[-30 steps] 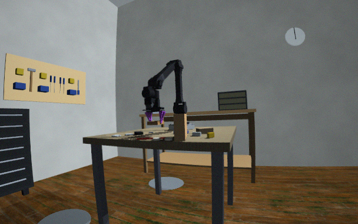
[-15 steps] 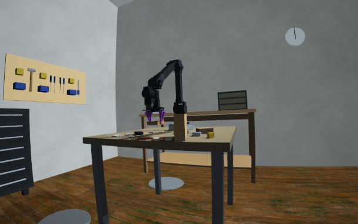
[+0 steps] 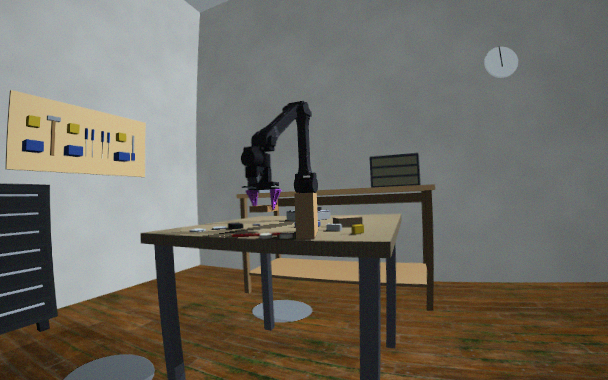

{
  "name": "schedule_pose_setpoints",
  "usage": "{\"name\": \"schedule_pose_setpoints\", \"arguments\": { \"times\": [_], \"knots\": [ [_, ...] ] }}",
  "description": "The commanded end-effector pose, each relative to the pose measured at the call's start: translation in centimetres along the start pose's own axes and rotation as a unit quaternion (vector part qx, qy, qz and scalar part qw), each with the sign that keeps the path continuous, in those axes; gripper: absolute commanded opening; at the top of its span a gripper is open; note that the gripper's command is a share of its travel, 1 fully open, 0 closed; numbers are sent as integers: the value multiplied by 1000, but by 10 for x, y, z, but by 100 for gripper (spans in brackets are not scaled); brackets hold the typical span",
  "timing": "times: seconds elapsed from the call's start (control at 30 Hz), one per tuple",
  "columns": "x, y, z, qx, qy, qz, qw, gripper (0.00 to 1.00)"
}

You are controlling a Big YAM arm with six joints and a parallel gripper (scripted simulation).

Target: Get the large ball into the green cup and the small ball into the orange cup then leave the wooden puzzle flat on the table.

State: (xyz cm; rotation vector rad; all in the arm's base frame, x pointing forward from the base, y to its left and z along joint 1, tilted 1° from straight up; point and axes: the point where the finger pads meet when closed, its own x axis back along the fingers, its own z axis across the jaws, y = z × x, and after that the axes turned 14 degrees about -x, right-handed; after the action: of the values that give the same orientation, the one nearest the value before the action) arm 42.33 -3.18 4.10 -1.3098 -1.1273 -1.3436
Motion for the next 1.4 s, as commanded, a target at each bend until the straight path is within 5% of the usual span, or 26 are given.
{"name": "schedule_pose_setpoints", "arguments": {
  "times": [0.0,0.03,0.93,1.03,1.13,1.2,1.23,1.37],
  "knots": [
    [13,22,3,1,3,-18,1000,69],
    [13,9,-1,0,7,-29,1000,69],
    [11,8,-3,0,9,-25,1000,69],
    [15,23,7,0,1,-20,1000,69],
    [17,28,0,2,13,-32,999,69],
    [13,9,6,0,0,-28,1000,69],
    [14,23,7,0,2,-16,1000,69],
    [13,9,0,0,9,-30,1000,69]
  ]
}}
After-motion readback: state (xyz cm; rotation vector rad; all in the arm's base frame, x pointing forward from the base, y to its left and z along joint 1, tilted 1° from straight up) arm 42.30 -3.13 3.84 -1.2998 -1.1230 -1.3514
